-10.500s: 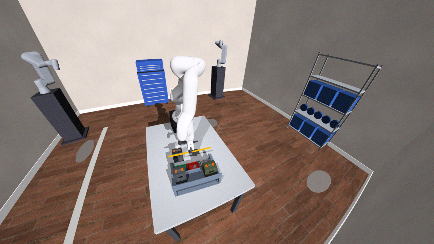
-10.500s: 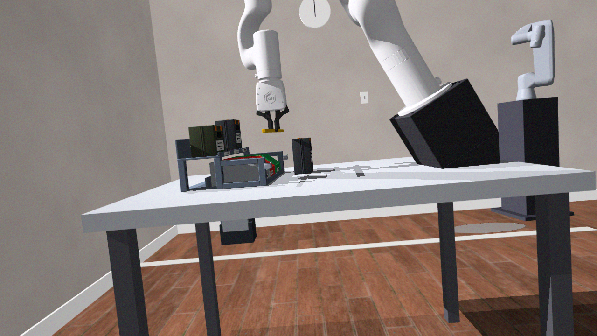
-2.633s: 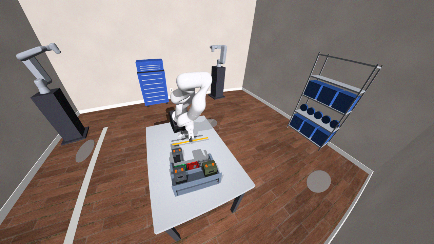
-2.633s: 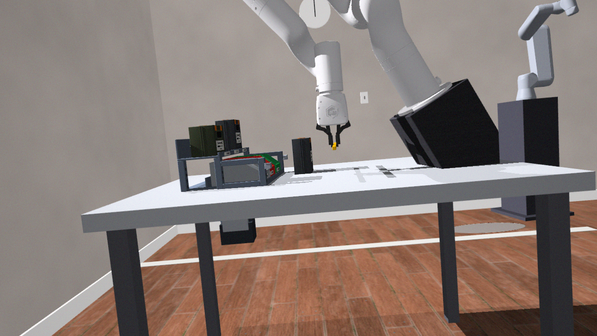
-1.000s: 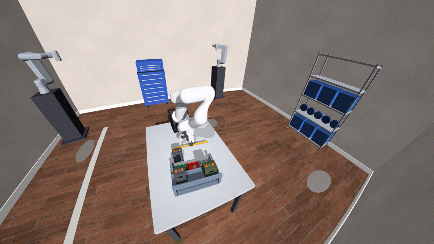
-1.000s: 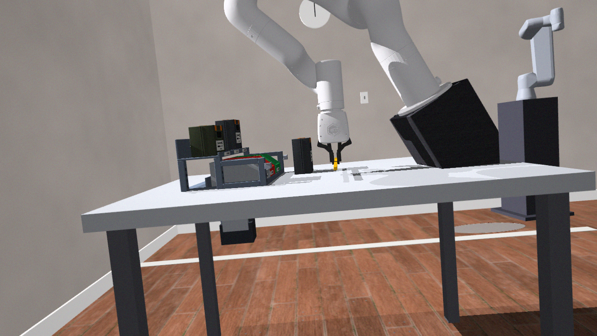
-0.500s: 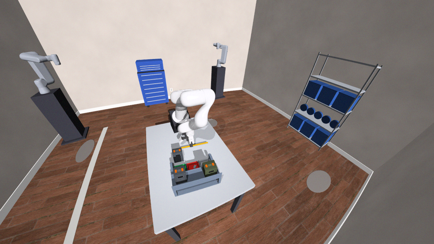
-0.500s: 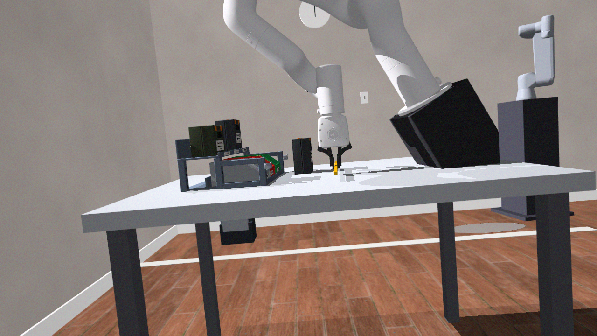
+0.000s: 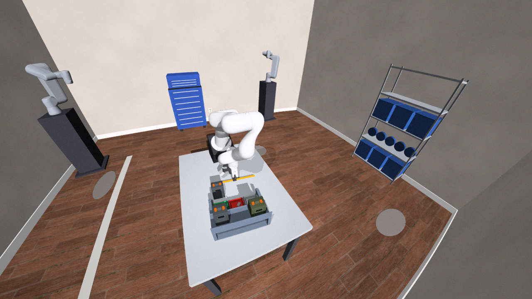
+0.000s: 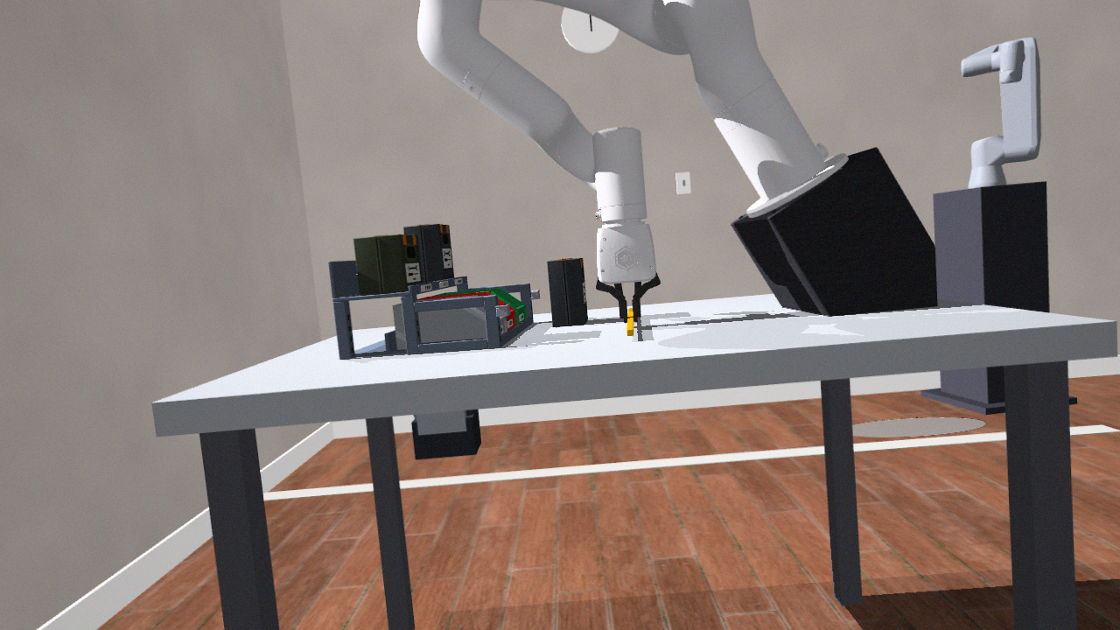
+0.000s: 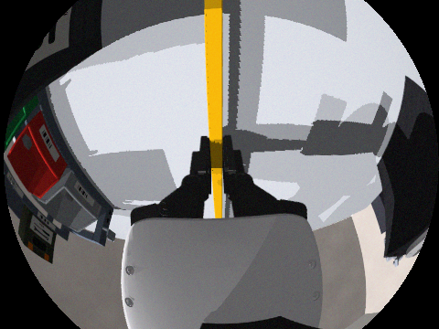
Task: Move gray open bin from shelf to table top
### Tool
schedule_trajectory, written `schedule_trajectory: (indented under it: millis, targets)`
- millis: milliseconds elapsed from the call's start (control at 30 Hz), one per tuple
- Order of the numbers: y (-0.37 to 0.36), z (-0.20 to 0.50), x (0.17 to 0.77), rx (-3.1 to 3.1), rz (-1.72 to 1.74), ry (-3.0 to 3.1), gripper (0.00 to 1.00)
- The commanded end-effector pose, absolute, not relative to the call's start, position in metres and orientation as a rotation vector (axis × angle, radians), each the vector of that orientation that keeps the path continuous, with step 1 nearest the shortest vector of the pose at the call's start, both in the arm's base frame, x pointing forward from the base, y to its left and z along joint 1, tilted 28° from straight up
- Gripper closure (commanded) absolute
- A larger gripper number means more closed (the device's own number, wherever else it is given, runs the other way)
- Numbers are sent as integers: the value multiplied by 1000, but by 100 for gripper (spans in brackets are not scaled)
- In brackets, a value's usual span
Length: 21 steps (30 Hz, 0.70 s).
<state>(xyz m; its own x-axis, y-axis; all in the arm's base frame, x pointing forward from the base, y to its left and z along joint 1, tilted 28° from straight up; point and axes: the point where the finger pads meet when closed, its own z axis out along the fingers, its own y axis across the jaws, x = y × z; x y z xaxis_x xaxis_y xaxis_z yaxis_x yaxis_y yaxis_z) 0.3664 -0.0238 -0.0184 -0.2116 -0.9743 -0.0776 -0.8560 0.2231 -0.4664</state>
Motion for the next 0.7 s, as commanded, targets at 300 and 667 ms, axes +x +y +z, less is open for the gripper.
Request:
schedule_trajectory:
  millis: [300,667]
  targets:
    - [-24,-25,369,-1699,-463,2150,100]
    - [-24,-24,369,-1699,-463,2150,0]
